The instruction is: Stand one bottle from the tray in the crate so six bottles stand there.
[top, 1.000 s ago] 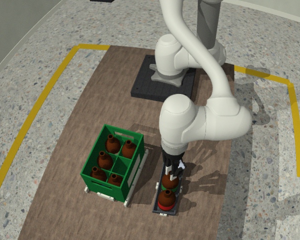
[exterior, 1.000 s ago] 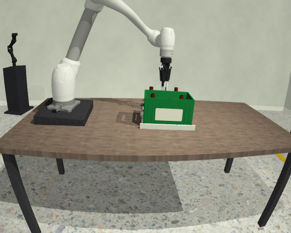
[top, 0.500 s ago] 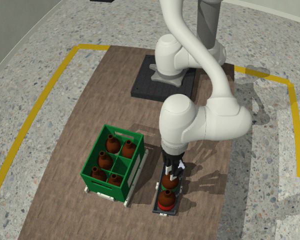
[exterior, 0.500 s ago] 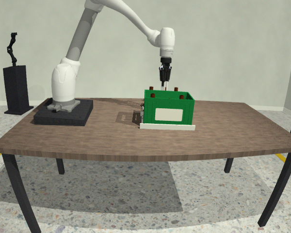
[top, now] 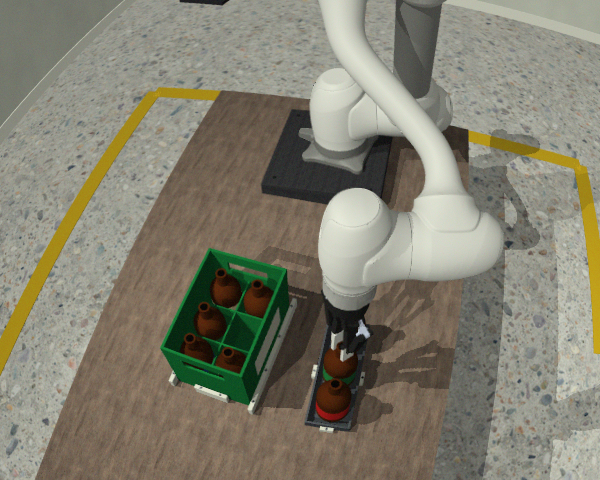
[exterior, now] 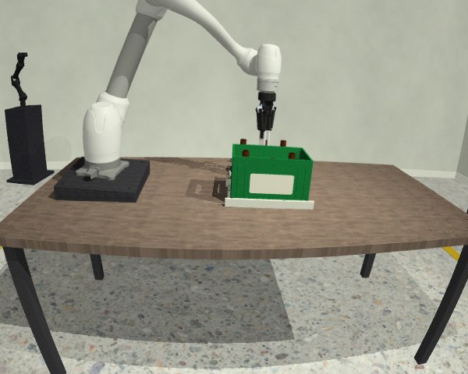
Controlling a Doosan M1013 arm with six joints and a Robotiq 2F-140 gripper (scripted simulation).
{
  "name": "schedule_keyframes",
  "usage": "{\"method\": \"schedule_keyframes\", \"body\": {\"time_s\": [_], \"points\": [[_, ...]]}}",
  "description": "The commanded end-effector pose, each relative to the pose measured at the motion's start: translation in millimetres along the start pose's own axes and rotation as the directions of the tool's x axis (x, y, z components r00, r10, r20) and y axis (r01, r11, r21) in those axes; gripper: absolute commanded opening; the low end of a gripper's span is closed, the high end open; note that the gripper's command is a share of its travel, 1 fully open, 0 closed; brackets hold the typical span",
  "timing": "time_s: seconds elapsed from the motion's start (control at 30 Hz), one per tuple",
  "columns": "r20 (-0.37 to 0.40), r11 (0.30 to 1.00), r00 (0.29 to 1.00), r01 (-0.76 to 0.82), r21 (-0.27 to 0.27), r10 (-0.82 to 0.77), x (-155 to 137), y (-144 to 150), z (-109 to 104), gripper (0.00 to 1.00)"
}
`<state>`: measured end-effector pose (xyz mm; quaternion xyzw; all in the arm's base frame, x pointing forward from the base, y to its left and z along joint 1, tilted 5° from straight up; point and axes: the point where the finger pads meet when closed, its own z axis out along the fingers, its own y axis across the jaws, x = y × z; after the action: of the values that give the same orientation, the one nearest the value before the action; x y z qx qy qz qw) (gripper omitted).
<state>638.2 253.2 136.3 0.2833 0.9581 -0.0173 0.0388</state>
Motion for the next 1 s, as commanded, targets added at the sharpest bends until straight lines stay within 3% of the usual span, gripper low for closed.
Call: {"method": "schedule_keyframes", "body": {"time_s": [0.0, 0.97], "points": [[0.000, 1.000, 1.000, 0.000, 0.000, 0.000, 0.1, -0.1, 0.1, 0.00], [0.000, 1.000, 1.000, 0.000, 0.000, 0.000, -0.1, -0.2, -5.3, 0.00]]}}
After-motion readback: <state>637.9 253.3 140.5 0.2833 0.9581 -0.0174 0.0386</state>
